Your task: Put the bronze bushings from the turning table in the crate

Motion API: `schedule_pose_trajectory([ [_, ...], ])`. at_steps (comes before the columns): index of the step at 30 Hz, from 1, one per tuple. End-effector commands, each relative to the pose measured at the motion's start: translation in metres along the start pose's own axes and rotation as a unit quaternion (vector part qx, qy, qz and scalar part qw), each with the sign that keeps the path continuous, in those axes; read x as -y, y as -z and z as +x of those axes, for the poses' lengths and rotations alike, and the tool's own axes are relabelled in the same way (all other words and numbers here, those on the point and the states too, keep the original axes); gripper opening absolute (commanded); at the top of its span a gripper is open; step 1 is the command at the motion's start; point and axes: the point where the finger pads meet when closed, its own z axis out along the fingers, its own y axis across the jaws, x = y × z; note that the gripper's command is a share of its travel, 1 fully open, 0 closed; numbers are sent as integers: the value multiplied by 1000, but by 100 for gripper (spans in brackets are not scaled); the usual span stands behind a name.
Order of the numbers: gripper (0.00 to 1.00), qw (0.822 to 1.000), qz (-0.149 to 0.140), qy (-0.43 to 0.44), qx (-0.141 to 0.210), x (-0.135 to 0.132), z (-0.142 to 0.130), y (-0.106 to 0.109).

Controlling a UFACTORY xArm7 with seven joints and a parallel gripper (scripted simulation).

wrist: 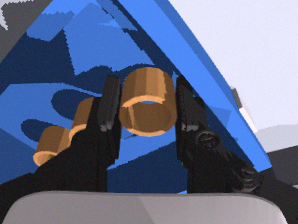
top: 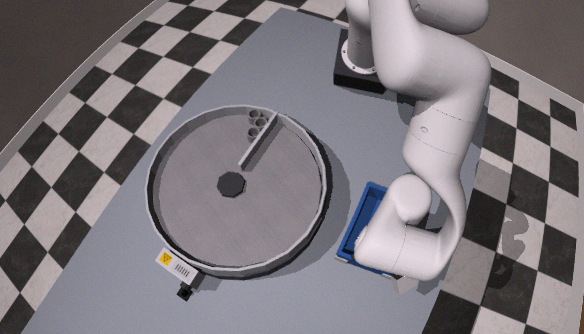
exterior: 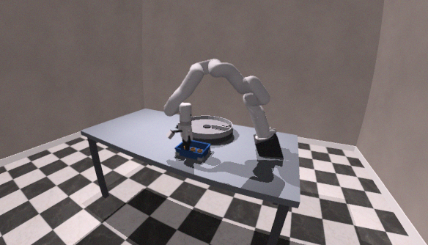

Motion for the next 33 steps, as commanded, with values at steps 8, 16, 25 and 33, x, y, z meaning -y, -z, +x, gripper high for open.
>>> schedule_pose_trajectory([
  [8, 0, 1000, 0, 0, -1, -1, 1, -2],
  [16, 0, 1000, 0, 0, -1, -1, 1, -4],
  [25, 0, 1000, 0, 0, -1, -1, 1, -4],
  [33, 0, 1000, 0, 0, -1, -1, 1, -4],
])
